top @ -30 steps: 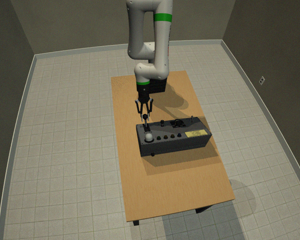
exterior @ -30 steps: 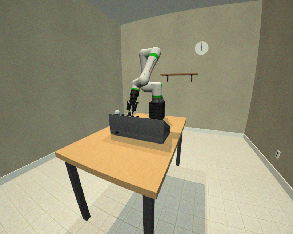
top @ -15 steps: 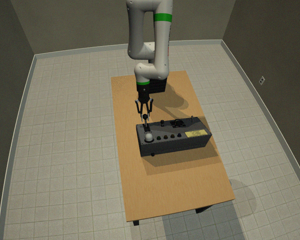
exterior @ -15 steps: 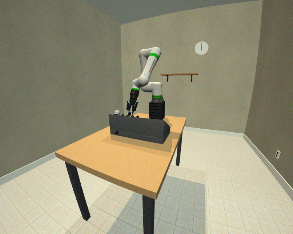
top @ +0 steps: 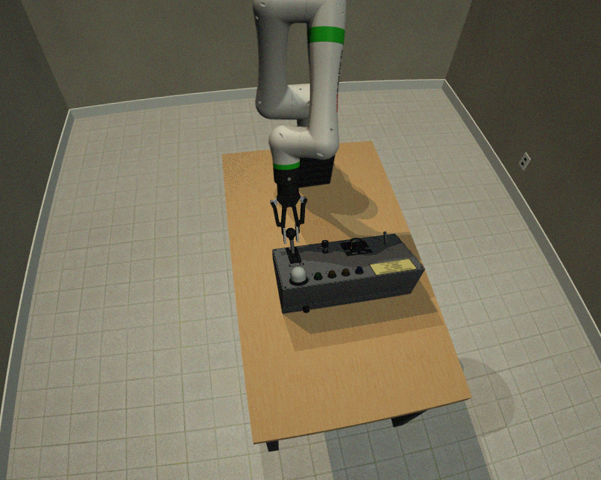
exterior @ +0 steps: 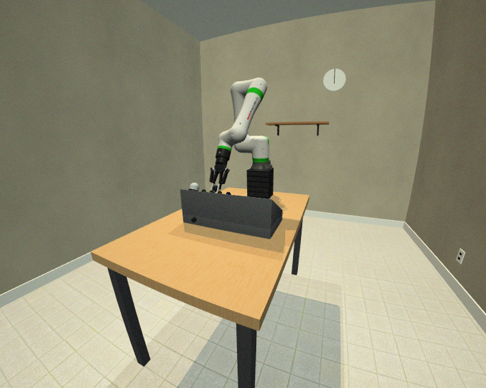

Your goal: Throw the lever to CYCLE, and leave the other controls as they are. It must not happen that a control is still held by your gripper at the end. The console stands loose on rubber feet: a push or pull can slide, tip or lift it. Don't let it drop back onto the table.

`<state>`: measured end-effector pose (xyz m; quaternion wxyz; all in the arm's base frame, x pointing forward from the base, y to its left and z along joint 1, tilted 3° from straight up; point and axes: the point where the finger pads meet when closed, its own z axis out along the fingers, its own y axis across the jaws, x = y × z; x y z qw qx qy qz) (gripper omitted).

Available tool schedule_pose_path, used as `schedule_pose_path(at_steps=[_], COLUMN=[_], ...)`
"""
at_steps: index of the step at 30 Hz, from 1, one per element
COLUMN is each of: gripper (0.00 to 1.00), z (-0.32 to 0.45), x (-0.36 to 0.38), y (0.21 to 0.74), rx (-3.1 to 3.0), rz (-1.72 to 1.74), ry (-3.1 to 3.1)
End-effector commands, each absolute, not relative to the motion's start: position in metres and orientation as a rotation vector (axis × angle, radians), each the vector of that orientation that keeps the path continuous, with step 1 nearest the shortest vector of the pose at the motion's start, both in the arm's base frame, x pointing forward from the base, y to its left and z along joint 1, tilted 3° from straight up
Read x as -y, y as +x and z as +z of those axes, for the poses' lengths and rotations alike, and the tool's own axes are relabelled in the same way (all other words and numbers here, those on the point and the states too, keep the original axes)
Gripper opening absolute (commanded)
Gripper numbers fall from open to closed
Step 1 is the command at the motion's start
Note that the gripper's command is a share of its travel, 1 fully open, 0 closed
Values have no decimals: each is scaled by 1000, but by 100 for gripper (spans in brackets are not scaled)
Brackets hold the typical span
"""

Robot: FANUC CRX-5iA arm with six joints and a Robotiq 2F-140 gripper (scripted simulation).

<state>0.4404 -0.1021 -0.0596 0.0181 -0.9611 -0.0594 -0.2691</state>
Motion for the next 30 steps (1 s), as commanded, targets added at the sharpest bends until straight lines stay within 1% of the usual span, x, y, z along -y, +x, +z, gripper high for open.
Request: schedule_pose_path(at_steps=[1, 30], gripper=[0, 0], z=[-59, -47], x=[102, 101], y=[441, 450], rx=[184, 184], rz=[-837, -837], ry=[-2985, -2985])
